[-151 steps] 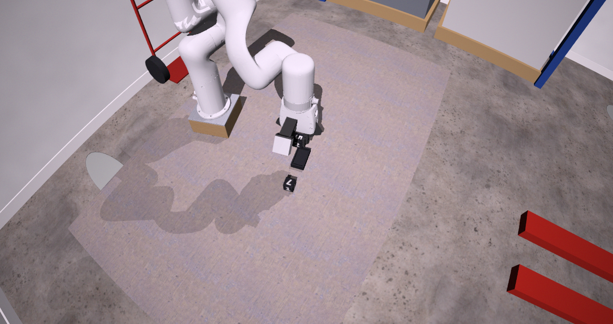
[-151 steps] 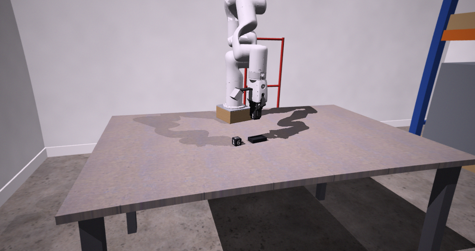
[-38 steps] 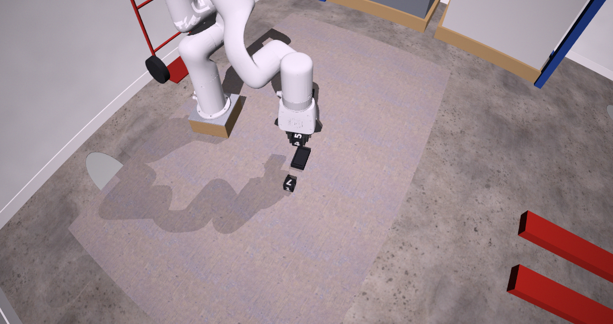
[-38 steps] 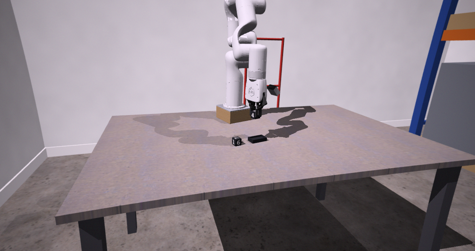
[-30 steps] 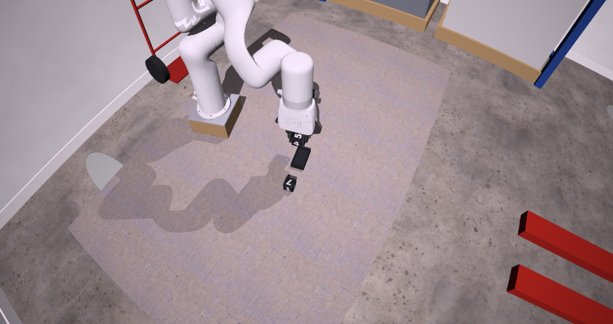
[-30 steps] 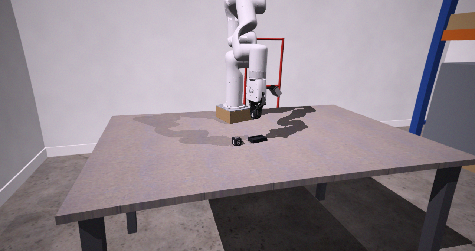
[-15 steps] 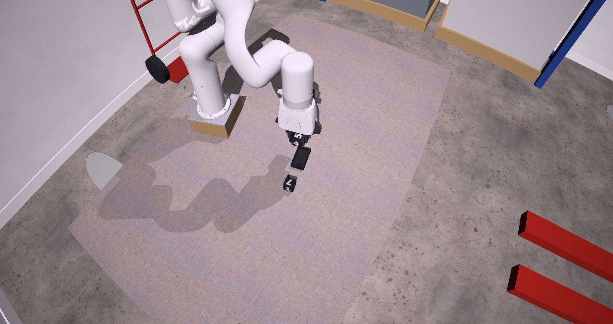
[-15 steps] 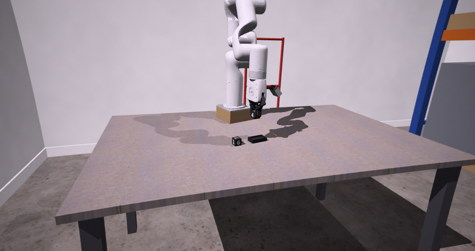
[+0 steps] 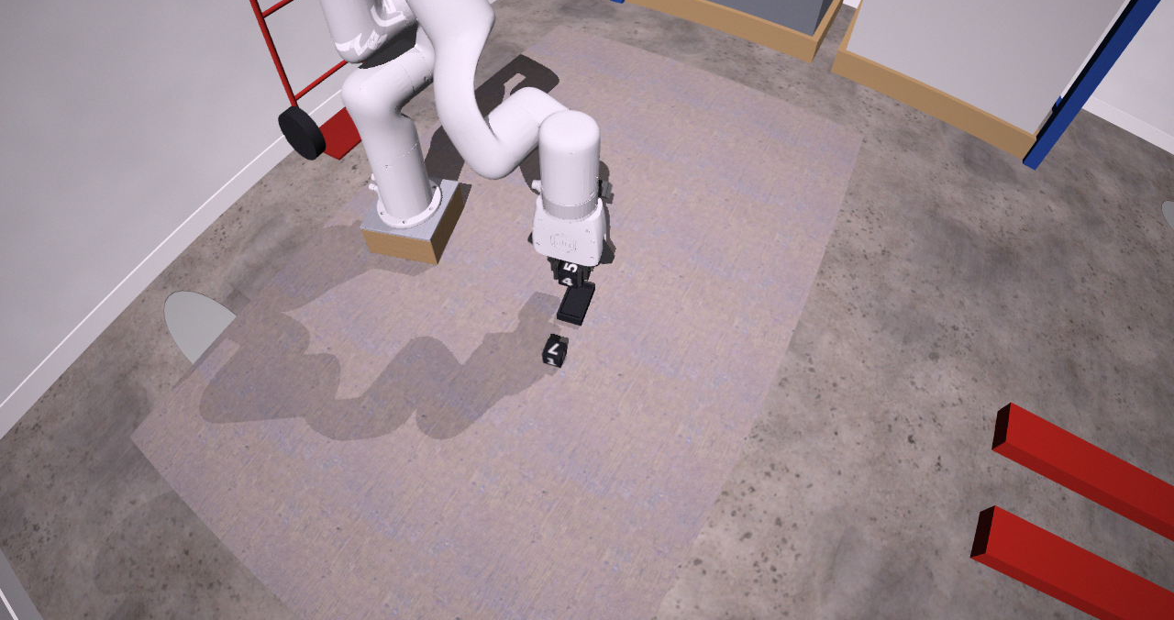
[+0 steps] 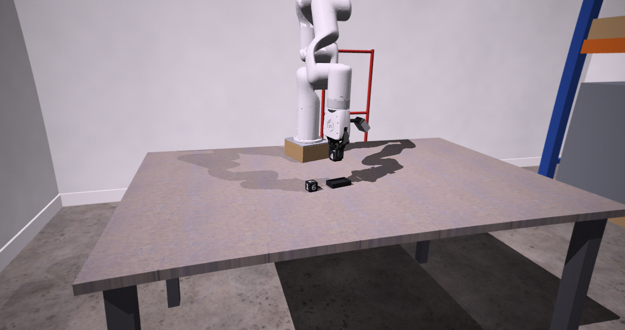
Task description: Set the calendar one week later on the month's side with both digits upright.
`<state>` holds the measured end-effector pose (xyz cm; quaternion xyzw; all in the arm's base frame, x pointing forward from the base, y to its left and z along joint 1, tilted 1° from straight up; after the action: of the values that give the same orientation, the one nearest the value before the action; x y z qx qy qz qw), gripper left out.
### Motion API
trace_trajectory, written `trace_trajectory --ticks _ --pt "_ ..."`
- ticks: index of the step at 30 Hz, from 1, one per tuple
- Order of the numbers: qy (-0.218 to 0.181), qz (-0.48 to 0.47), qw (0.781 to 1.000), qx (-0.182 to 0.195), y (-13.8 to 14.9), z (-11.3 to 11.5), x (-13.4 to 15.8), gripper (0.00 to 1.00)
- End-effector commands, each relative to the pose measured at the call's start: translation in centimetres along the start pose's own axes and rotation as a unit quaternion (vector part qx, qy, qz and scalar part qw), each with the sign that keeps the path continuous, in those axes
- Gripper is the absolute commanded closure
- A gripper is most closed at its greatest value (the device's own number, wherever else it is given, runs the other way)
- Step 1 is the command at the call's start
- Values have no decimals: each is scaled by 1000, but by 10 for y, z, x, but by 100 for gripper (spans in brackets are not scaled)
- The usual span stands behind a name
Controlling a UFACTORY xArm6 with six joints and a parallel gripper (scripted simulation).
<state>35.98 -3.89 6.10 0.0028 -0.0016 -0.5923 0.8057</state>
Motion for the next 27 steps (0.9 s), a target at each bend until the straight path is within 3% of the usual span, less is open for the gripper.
trace_trajectory --ticks 1,14,27 --pt "-1 0 1000 2 2 -14 1 71" --pt "-1 0 1000 2 2 -43 2 71" --pt "-1 0 1000 2 2 -46 2 71"
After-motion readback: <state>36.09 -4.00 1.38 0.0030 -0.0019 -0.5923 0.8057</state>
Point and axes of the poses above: the point where the finger pads meet when closed, its own z axis back along the fingers, its own y axis across the jaws, x = y × z, the point moved 1 cm from there along z, back along the fingers, and after that the axes turned 10 degrees about z, right-handed, at the moved point
